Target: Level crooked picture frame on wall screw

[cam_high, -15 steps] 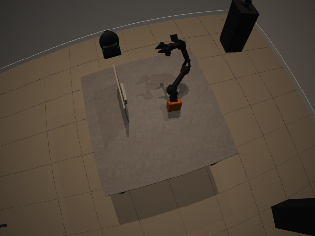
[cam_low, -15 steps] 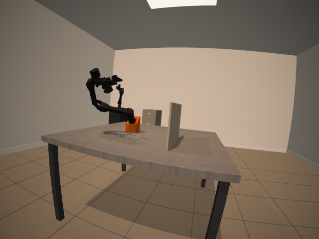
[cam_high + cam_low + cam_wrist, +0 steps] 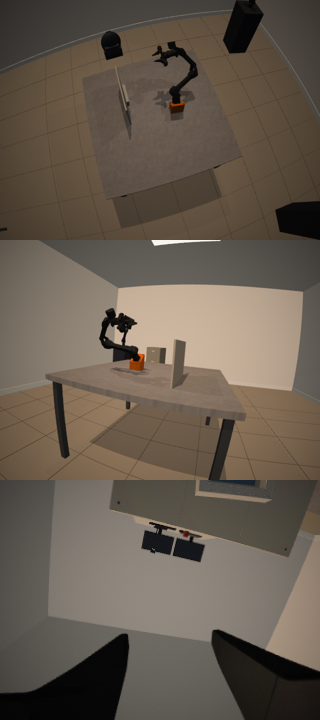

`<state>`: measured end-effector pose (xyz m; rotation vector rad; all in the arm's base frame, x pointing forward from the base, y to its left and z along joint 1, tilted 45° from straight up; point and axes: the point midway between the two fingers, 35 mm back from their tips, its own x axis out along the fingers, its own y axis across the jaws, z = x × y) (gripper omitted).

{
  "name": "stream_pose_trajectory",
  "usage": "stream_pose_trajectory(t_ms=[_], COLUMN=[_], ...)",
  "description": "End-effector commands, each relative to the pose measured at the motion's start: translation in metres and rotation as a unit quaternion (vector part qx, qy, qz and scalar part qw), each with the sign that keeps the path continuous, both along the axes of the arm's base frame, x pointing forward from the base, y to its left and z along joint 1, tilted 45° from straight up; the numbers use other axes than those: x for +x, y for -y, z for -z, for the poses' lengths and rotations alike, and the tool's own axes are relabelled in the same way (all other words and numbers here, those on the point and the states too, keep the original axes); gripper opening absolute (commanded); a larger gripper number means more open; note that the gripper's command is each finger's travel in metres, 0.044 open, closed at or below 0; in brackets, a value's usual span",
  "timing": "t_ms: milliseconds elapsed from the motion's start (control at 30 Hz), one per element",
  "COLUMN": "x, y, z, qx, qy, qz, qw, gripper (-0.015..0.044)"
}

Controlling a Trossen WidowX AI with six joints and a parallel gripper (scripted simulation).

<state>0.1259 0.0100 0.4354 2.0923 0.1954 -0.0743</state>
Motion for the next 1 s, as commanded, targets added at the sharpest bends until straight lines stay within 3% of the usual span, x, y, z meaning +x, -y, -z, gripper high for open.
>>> stream_pose_trajectory(t_ms=[0, 300, 633, 967], x=[0.021, 0.066, 0.093, 0.094], y=[-0.006, -0.004, 0.014, 0.015], z=[0.027, 0.106, 0.212, 0.220], qx=[-0.122, -0.396, -0.659, -0.675], qy=[0.017, 0.056, 0.089, 0.091], qz=[-0.015, -0.043, -0.062, -0.063], qw=[0.992, 0.916, 0.744, 0.729], gripper=[0.0260, 0.0260, 0.0260, 0.0260])
